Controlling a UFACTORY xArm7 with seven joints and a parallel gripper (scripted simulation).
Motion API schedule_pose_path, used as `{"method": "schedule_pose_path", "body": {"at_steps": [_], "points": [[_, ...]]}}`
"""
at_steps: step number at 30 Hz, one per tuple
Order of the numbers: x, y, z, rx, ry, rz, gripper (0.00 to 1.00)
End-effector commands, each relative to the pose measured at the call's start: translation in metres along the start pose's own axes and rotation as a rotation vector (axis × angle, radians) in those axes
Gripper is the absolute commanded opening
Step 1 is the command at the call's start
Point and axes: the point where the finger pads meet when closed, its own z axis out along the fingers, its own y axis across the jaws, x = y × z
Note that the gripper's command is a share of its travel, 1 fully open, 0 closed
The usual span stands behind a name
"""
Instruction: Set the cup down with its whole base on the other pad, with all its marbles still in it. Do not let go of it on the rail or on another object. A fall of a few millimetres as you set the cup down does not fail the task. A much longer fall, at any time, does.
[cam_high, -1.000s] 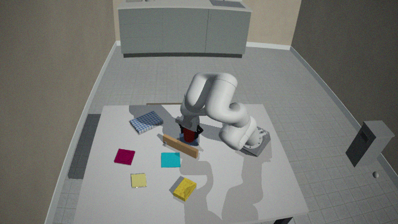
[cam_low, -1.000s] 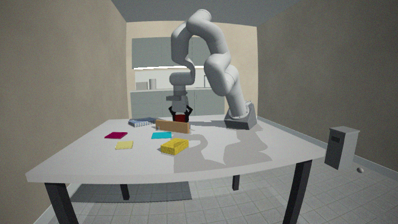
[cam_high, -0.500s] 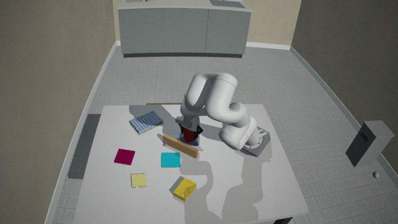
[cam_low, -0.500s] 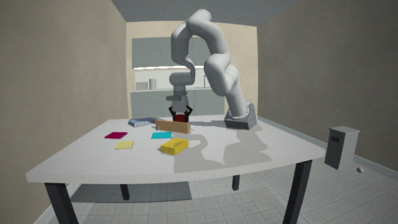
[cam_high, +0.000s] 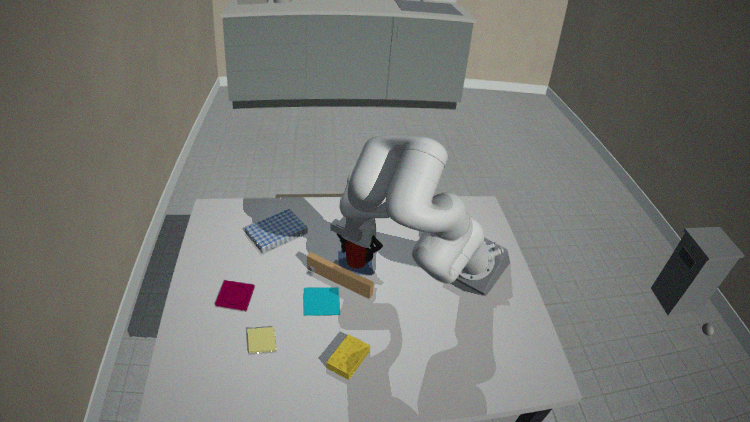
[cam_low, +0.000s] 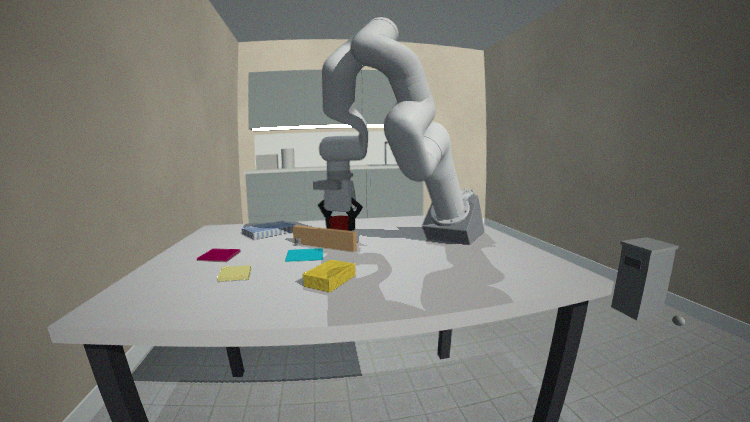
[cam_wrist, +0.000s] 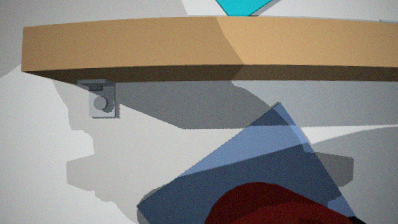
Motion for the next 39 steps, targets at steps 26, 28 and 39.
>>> {"method": "schedule_pose_path", "body": {"at_steps": [26, 28, 39], "points": [[-0.0004, 0.0012, -0.001, -0.003, -0.001, 0.0, 0.86], [-0.0004, 0.0012, -0.001, -0.003, -0.001, 0.0, 0.85], [-0.0004, 0.0012, -0.001, -0.003, -0.001, 0.0, 0.85]]}}
